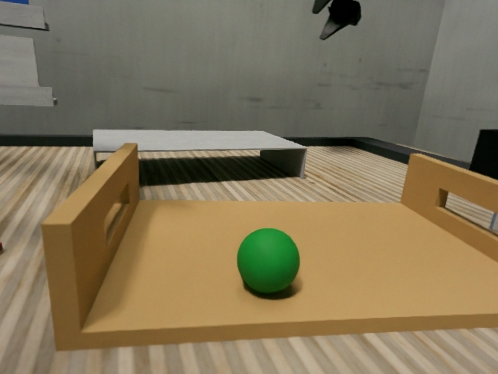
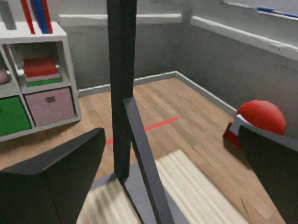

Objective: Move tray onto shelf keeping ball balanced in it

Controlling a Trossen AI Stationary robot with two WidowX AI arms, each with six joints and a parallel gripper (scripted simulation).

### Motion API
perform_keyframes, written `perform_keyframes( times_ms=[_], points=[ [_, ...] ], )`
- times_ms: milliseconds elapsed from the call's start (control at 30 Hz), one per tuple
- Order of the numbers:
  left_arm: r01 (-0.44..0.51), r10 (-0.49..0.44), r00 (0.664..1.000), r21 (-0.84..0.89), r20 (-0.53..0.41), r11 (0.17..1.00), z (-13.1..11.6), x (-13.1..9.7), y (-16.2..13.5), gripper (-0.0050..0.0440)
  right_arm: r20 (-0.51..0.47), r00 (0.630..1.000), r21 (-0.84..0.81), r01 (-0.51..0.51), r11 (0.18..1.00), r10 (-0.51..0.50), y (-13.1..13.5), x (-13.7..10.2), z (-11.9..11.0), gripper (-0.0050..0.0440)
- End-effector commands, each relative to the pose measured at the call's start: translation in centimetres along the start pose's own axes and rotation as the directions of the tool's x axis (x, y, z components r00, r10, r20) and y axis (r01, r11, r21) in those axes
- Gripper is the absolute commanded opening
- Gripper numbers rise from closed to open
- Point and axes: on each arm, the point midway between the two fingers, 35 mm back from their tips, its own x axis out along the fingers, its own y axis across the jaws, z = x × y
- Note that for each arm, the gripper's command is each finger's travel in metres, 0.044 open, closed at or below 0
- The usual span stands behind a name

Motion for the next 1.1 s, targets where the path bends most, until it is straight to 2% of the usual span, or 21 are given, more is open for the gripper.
perform_keyframes(
  times_ms=[0, 567, 600, 1067],
  points=[
    [-0.006, 0.005, 1.000, 0.028, 0.007, 1.000, 0.70, -0.22, -0.22, 0.0400, 0.030, 1.000, -0.017, 0.004, 1.000, -0.004, 0.39, -0.85, 0.43, 0.0400],
    [-0.005, 0.005, 1.000, 0.031, 0.009, 0.999, 0.82, -0.24, -0.26, 0.0400, 0.032, 0.999, -0.018, 0.004, 1.000, -0.003, 0.43, -0.91, 0.47, 0.0400],
    [-0.005, 0.005, 1.000, 0.031, 0.009, 0.999, 0.82, -0.24, -0.26, 0.0166, 0.032, 0.999, -0.018, 0.004, 1.000, -0.003, 0.43, -0.91, 0.47, 0.0400],
    [-0.005, 0.005, 1.000, 0.031, 0.009, 0.999, 0.82, -0.24, -0.26, 0.0166, 0.032, 0.999, -0.018, 0.004, 1.000, -0.003, 0.43, -0.91, 0.47, 0.0400]
  ],
)
